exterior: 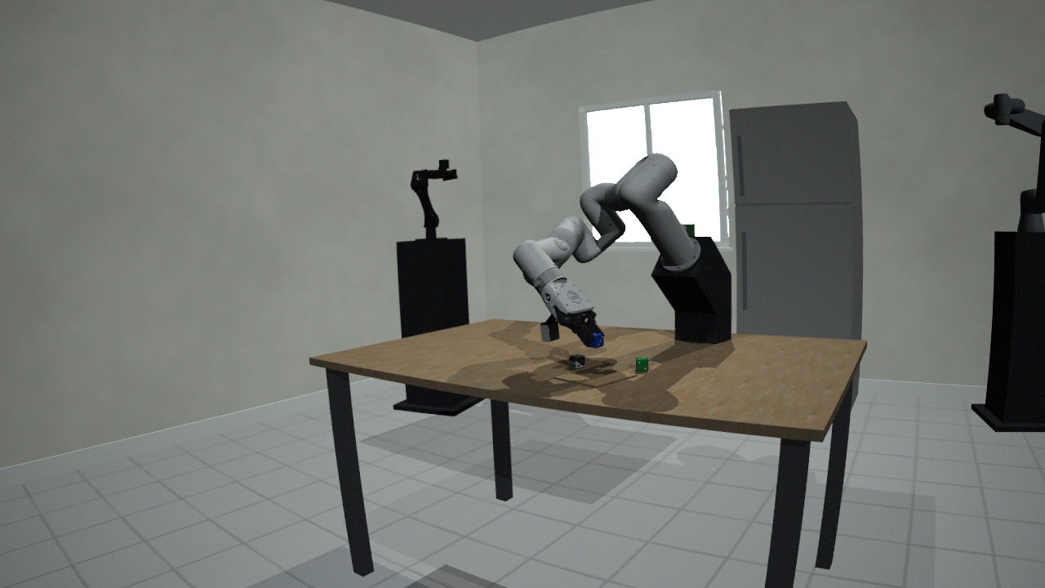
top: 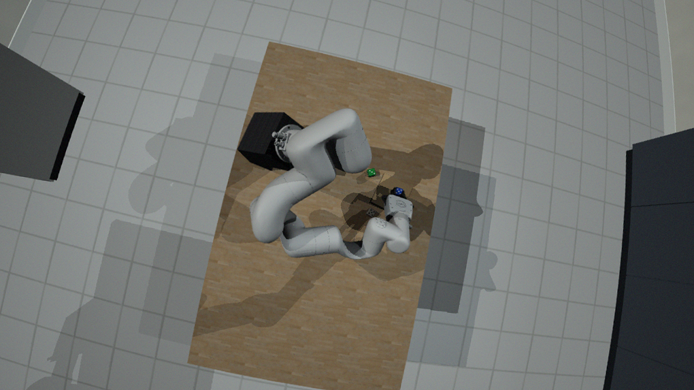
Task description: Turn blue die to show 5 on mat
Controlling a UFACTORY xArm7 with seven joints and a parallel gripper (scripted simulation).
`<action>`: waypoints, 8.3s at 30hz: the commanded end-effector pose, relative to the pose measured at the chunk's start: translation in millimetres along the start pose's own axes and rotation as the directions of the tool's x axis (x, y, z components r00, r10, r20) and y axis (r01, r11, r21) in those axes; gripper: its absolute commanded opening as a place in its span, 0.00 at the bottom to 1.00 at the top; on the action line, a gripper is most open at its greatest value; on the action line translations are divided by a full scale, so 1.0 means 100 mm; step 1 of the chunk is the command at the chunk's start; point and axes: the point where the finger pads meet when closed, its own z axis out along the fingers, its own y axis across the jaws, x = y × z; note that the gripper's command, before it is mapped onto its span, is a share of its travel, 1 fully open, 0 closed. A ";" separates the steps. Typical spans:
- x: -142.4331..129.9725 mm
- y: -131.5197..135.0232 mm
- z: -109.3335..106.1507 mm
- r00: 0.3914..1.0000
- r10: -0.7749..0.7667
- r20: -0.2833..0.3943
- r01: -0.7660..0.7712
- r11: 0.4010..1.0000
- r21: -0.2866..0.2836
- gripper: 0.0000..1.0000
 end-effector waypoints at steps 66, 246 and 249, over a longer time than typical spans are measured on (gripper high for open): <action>0.45 -0.01 0.44 1.000 -0.001 -0.001 0.001 1.000 0.002 0.27; 0.15 -0.01 0.15 1.000 -0.001 -0.001 0.001 1.000 0.002 0.69; 0.09 -0.01 0.08 1.000 -0.001 -0.001 0.001 1.000 0.002 0.69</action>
